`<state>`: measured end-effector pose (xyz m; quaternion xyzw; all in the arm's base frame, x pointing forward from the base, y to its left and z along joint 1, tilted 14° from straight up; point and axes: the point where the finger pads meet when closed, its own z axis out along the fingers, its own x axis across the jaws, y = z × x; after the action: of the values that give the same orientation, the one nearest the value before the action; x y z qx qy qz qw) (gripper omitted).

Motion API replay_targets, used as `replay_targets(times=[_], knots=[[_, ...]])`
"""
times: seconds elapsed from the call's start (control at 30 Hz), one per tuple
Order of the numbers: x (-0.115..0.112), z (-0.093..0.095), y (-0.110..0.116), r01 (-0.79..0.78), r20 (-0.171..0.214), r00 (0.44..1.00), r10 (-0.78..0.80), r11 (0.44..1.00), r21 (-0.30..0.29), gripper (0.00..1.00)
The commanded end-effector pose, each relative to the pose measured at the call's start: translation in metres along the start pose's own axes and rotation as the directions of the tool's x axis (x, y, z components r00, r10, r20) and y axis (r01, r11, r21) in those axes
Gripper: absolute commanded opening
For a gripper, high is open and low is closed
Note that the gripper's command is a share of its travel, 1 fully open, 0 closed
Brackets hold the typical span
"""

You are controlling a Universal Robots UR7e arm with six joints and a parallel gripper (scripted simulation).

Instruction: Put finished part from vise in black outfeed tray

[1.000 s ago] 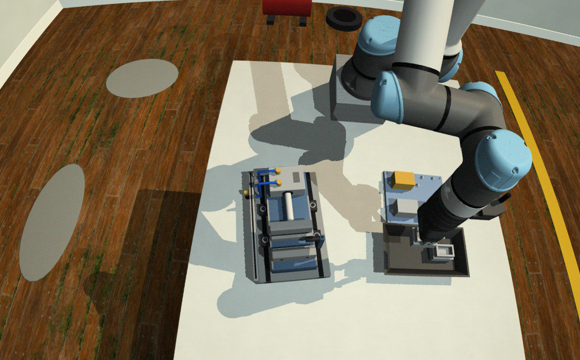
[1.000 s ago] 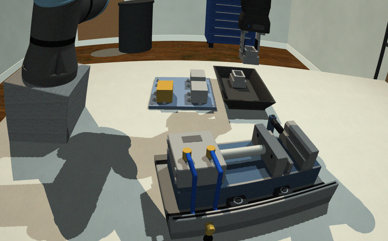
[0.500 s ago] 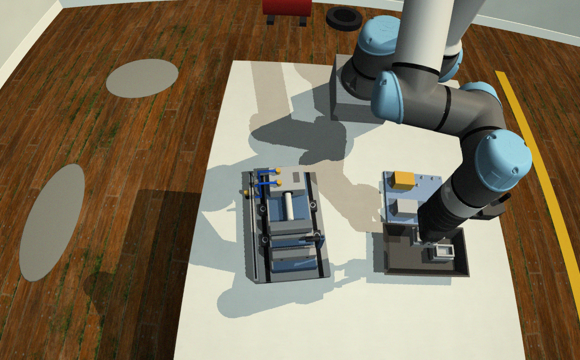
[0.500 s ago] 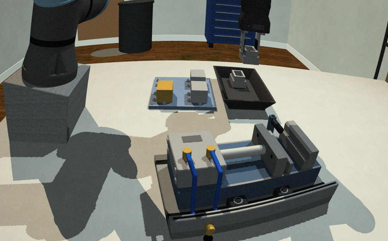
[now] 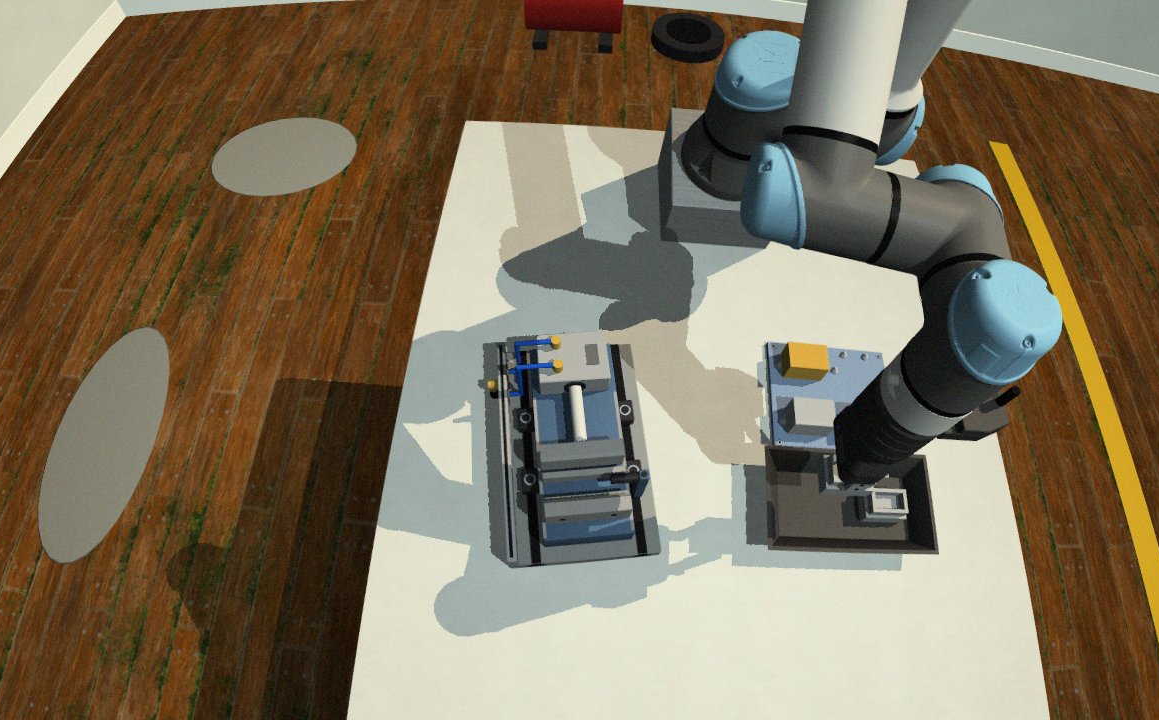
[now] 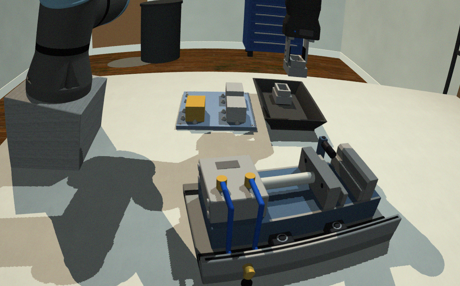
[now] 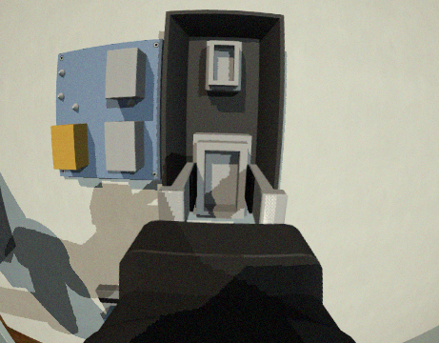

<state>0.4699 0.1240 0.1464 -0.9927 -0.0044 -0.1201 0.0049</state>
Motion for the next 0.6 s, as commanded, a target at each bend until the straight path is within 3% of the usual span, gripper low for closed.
replay_targets(times=[0.0,0.57], knots=[[0.000,0.001,0.000,0.000,-0.001,1.000,0.000,1.000,0.000,0.00],[0.001,0.019,0.000,0.000,-0.001,1.000,0.000,1.000,0.000,0.00]])
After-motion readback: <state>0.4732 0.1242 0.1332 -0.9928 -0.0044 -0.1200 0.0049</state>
